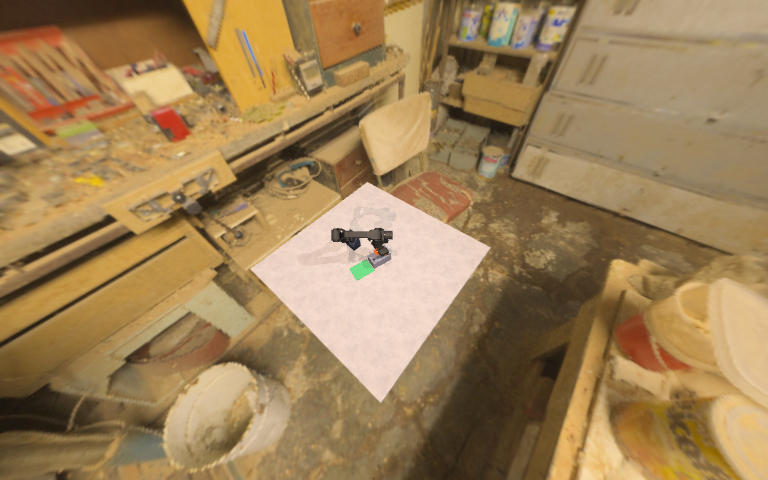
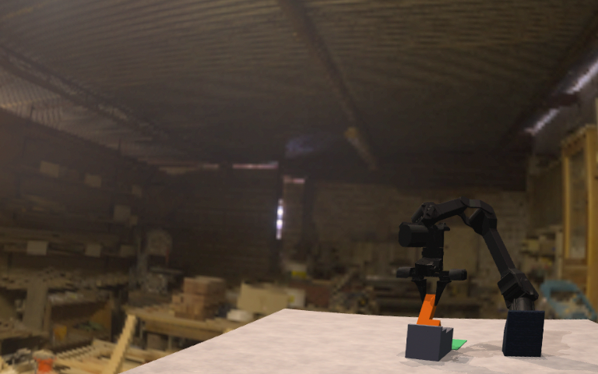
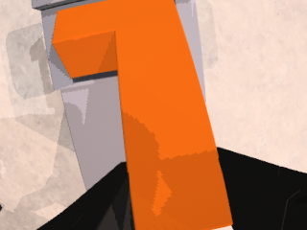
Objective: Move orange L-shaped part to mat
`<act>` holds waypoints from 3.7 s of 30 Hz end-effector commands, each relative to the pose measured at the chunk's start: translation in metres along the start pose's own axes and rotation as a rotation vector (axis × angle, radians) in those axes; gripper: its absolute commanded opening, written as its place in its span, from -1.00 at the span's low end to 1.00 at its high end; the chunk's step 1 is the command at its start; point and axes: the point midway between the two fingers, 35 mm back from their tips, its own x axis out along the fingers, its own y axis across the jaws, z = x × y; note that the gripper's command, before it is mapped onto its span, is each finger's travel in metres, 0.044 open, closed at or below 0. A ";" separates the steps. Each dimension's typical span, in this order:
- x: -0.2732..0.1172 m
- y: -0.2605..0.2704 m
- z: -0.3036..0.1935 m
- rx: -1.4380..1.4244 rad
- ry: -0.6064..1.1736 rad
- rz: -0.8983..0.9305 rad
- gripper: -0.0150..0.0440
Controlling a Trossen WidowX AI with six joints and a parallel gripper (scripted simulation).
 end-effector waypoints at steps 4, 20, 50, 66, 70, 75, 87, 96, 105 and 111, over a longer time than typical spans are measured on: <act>-0.014 -0.001 0.001 0.011 -0.011 -0.003 -0.49; -0.025 -0.001 -0.002 0.010 -0.011 -0.003 -0.49; -0.020 0.008 -0.113 0.008 -0.006 -0.002 -0.49; -0.020 0.015 -0.165 0.007 -0.003 -0.001 -0.49; -0.016 0.015 -0.165 0.007 -0.004 -0.001 -0.49; -0.009 0.014 -0.165 0.008 -0.004 -0.001 -0.49; 0.010 0.014 -0.165 0.008 -0.004 -0.002 -0.49; 0.024 0.014 -0.165 0.008 -0.003 -0.002 -0.49; 0.038 0.014 -0.165 0.008 -0.003 -0.003 -0.49; 0.047 0.014 -0.165 0.009 -0.003 -0.003 -0.49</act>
